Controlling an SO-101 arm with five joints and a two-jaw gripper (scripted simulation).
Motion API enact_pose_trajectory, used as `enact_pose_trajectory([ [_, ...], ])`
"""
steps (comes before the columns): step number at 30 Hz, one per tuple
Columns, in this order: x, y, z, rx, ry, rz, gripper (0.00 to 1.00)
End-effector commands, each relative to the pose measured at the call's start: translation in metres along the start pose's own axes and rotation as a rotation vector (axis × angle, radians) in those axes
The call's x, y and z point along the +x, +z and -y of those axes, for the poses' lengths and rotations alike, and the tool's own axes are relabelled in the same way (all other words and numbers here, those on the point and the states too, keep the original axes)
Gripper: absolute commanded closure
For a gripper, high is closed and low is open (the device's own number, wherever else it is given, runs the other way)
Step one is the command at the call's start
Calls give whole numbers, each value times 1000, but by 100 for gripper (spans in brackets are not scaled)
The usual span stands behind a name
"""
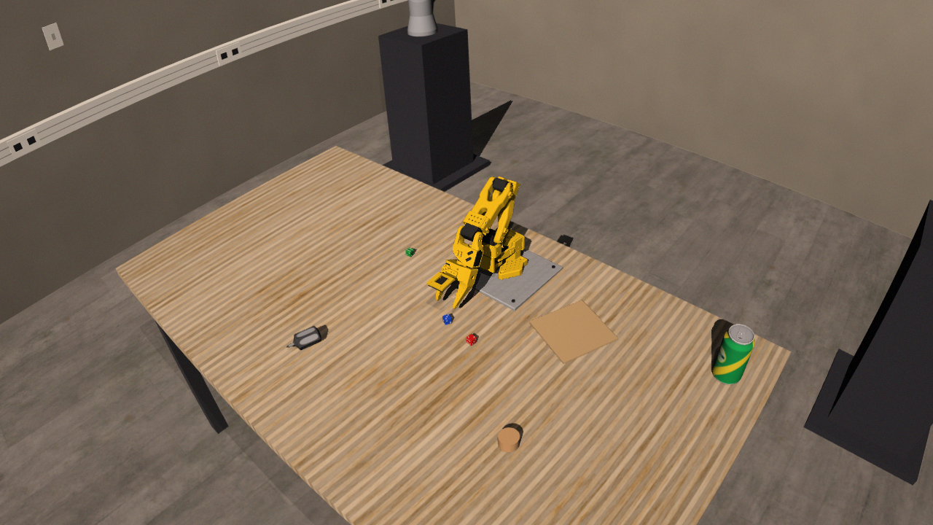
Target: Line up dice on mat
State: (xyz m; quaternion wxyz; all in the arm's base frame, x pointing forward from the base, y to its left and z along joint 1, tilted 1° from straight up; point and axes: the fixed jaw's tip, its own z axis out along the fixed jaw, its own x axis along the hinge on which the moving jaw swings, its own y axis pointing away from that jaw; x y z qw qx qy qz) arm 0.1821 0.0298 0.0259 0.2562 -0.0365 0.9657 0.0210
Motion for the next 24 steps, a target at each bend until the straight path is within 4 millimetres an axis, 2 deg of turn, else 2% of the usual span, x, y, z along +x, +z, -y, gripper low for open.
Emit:
enact_pose_trajectory([
  [1, 4, 0, -1, -4, 1, -10, 75],
  [24, 2, 0, -5, -13, -15, -11, 75],
])
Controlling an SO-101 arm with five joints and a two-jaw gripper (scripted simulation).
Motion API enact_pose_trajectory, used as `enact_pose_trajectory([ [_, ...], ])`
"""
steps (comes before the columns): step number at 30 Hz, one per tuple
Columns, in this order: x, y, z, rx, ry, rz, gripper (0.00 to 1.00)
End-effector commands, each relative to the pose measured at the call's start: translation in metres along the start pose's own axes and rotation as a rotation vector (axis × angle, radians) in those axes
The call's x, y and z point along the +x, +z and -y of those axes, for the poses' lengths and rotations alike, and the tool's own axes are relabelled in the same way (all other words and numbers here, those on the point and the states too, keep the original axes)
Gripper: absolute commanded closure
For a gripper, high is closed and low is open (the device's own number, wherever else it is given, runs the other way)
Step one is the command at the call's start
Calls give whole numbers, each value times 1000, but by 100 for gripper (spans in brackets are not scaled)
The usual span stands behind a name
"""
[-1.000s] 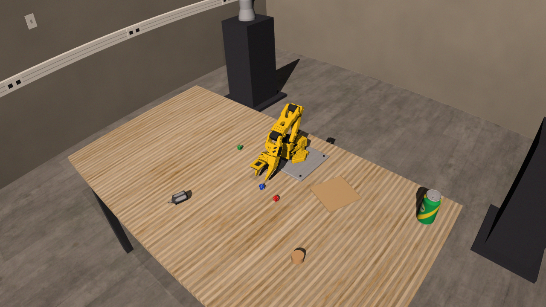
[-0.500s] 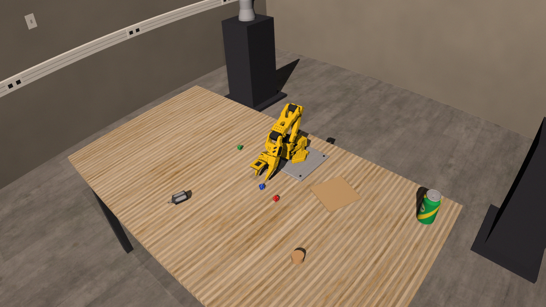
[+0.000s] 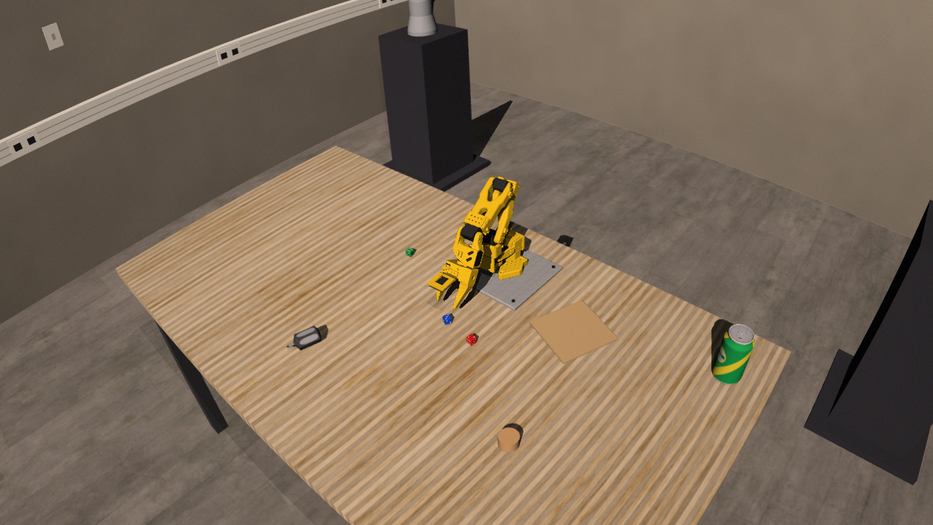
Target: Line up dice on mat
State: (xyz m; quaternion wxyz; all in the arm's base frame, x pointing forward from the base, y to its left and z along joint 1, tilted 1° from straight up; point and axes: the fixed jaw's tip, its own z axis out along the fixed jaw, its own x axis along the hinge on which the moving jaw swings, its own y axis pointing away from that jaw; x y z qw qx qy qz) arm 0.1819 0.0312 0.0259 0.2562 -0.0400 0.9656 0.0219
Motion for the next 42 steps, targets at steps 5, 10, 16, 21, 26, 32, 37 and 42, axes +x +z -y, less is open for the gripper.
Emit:
enact_pose_trajectory([
  [5, -3, 2, -17, -44, -68, -12, 75],
  [10, -8, 4, -34, -84, -137, -13, 75],
  [16, -11, 7, -56, -133, -221, -15, 75],
  [21, -12, 9, -70, -162, -271, -17, 75],
  [26, -12, 10, -73, -168, -281, -17, 75],
  [32, -12, 10, -73, -168, -281, -17, 75],
  [37, -12, 10, -73, -168, -281, -17, 75],
  [42, -12, 10, -73, -168, -281, -17, 75],
])
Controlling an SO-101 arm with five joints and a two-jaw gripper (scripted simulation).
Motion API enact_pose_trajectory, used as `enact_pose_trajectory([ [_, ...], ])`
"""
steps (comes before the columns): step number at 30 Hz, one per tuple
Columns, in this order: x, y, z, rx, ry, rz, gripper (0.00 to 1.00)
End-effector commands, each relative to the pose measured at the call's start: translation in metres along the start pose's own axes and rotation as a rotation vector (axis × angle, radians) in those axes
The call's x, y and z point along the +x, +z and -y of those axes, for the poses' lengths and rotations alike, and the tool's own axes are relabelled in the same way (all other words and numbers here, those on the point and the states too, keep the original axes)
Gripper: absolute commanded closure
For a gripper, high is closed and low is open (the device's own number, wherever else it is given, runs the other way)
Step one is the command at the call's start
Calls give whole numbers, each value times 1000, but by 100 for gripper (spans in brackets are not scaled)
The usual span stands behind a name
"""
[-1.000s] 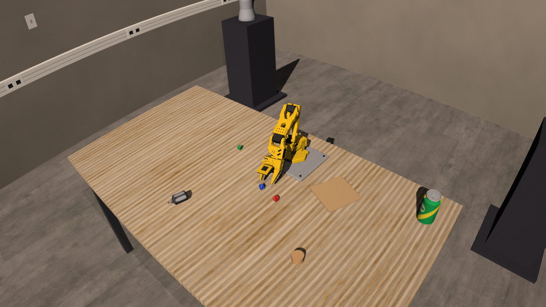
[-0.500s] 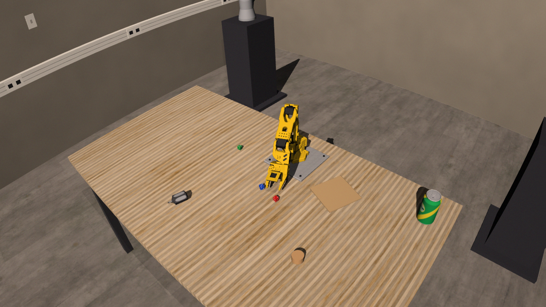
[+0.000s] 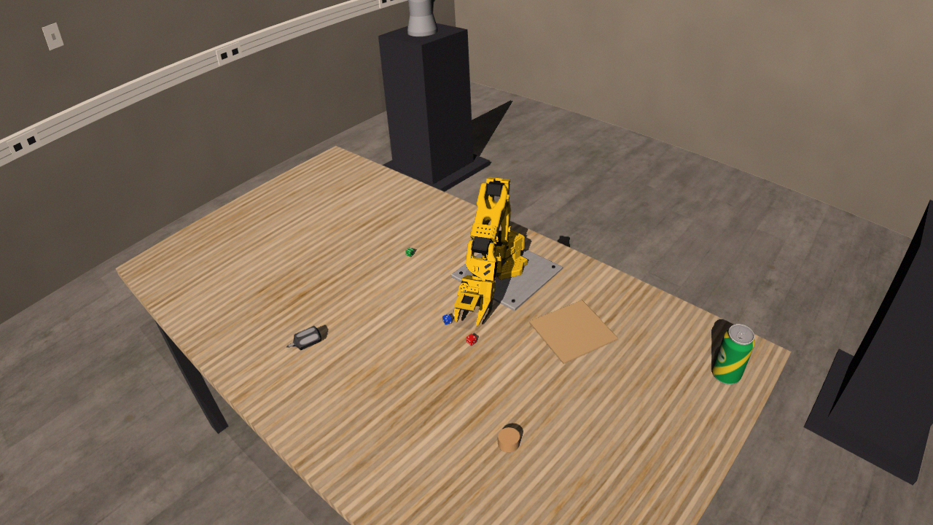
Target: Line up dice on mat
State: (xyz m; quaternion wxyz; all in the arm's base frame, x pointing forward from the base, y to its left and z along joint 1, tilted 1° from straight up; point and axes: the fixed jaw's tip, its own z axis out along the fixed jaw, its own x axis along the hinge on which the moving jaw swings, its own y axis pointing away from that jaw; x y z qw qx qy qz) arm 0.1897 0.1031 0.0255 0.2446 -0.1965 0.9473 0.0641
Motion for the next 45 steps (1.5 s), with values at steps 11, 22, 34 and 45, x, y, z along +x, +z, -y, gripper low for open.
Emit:
enact_pose_trajectory([
  [11, -6, 4, -2, -4, 2, 10, 75],
  [22, -6, 4, -2, -4, 2, 10, 75],
  [34, -6, 4, -2, -4, 2, 10, 75],
  [45, -6, 4, -2, -4, 2, 10, 75],
])
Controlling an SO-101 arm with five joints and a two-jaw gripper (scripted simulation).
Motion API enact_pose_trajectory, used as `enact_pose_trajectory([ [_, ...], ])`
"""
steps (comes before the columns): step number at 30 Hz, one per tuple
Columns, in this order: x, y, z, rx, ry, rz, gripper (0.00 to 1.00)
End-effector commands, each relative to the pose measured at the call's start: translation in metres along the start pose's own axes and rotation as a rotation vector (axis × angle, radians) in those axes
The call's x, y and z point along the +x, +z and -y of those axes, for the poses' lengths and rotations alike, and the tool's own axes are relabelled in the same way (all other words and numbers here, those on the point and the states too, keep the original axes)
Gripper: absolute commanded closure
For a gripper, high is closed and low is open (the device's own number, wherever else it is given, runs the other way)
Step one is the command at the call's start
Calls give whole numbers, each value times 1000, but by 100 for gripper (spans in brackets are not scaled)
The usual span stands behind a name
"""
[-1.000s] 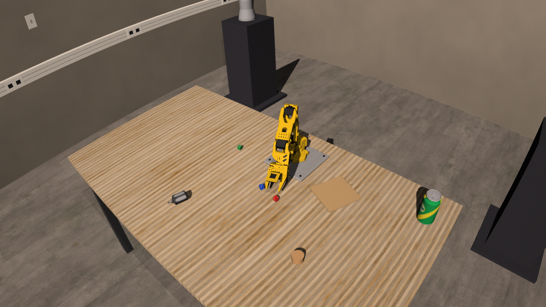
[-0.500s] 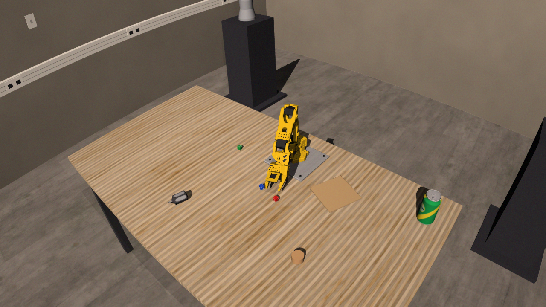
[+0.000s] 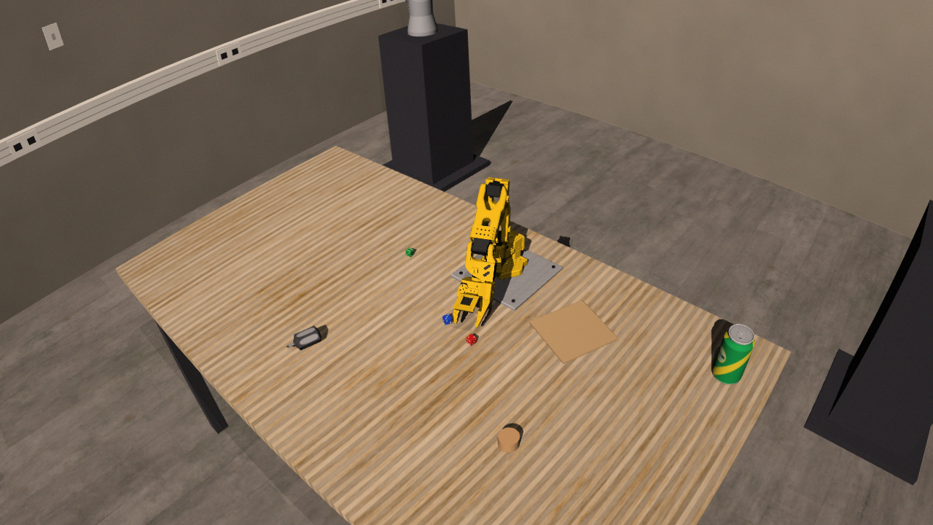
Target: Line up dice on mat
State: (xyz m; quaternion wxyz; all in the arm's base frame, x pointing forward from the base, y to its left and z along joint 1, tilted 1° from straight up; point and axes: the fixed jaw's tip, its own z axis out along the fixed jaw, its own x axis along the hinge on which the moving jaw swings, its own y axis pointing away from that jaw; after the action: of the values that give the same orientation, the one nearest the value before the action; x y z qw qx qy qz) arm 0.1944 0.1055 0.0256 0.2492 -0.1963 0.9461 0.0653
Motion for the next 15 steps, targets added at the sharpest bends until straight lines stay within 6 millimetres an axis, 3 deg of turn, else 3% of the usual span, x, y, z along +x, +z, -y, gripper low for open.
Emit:
enact_pose_trajectory([
  [1, -1, 1, -1, -4, 2, 0, 75],
  [15, -6, -2, -2, -5, 2, 29, 75],
])
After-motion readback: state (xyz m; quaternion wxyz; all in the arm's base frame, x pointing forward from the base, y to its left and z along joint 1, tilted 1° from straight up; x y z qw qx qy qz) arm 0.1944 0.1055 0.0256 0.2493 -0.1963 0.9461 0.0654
